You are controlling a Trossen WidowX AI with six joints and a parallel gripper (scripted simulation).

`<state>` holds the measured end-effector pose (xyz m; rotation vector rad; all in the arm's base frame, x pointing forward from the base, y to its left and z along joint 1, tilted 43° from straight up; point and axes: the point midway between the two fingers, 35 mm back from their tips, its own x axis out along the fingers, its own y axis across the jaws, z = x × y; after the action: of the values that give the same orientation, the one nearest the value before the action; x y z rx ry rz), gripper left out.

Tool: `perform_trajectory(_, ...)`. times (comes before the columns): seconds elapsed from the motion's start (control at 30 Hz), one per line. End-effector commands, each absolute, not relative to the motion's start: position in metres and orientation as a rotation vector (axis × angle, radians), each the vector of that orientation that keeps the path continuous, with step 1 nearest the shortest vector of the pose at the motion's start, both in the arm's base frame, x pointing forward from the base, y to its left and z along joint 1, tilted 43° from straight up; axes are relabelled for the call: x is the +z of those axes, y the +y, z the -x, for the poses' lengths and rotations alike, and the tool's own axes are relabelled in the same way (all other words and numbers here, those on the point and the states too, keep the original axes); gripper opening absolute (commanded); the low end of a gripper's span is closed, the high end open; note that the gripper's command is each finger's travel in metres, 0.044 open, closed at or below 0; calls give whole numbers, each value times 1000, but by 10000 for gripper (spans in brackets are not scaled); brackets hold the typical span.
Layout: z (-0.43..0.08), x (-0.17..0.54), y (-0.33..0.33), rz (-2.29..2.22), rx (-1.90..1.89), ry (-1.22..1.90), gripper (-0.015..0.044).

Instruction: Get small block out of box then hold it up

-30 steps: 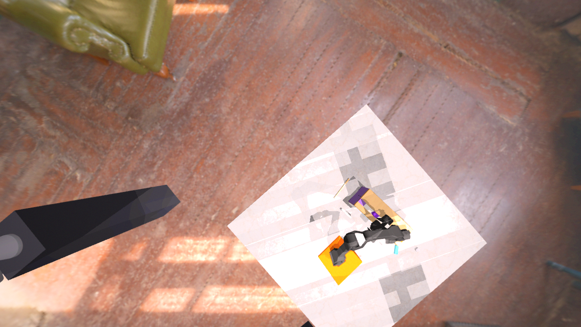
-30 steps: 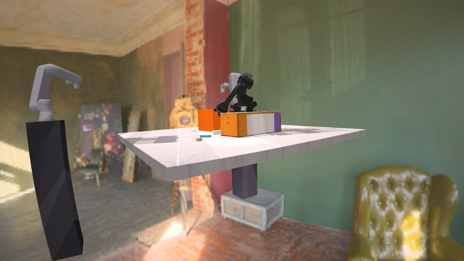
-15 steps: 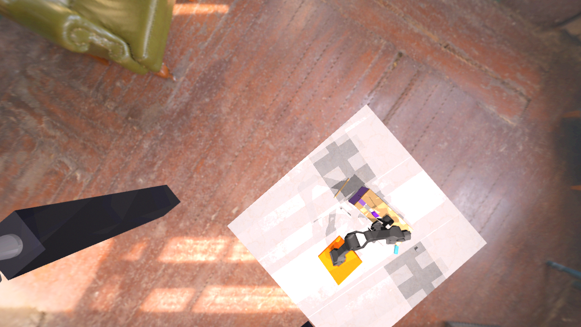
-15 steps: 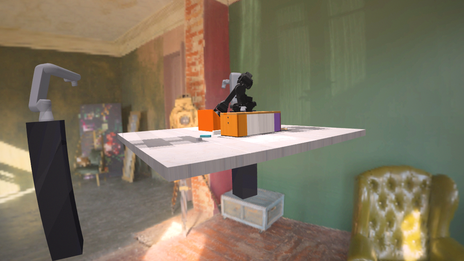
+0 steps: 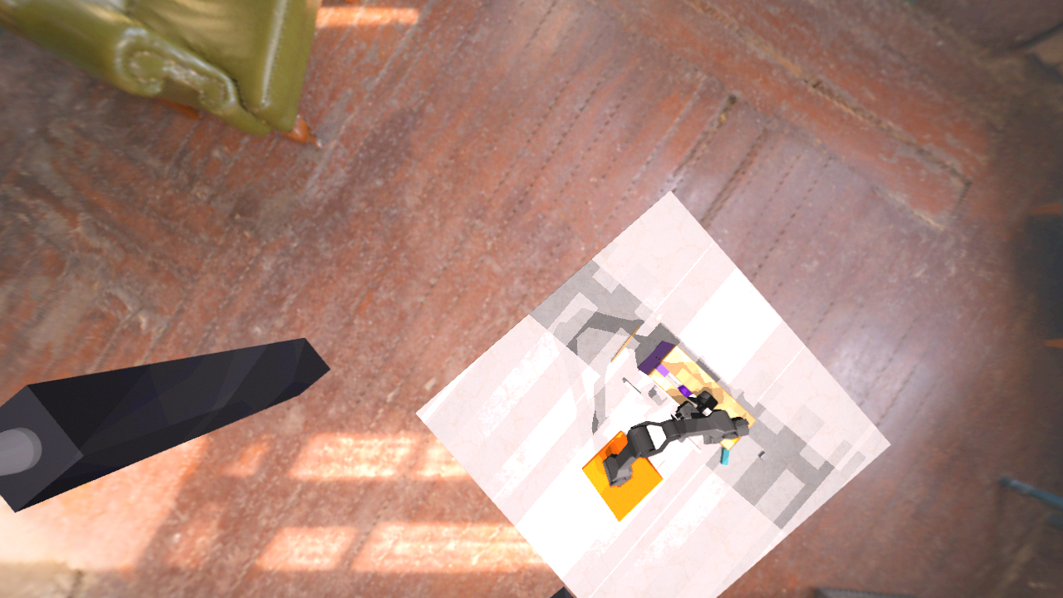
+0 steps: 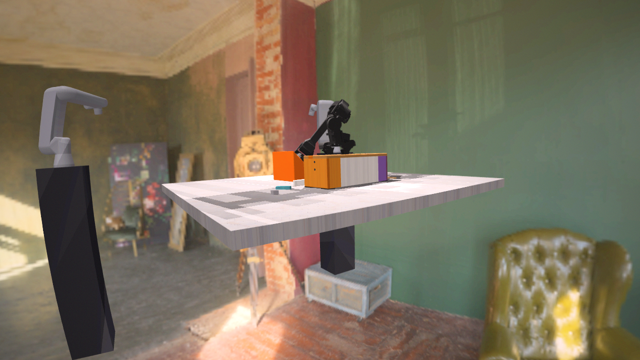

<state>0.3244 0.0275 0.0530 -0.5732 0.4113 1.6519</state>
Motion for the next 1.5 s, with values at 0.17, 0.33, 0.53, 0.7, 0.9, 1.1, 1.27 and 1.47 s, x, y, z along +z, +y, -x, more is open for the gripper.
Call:
perform_trajectory(0.17, -323, 60, 35, 569, 1651, 410, 400)
perform_trajectory(0.33, -323, 60, 36, 569, 1650, 410, 400)
perform_trajectory(0.53, -324, 55, 30, 570, 1650, 411, 400)
perform_trajectory(0.7, -324, 55, 30, 570, 1650, 411, 400)
perform_trajectory(0.9, -323, 59, 35, 569, 1650, 410, 400)
perform_trajectory(1.1, -323, 63, 39, 569, 1651, 410, 400)
perform_trajectory(1.27, -322, 67, 43, 569, 1651, 410, 400)
perform_trajectory(1.47, -321, 71, 47, 569, 1651, 410, 400)
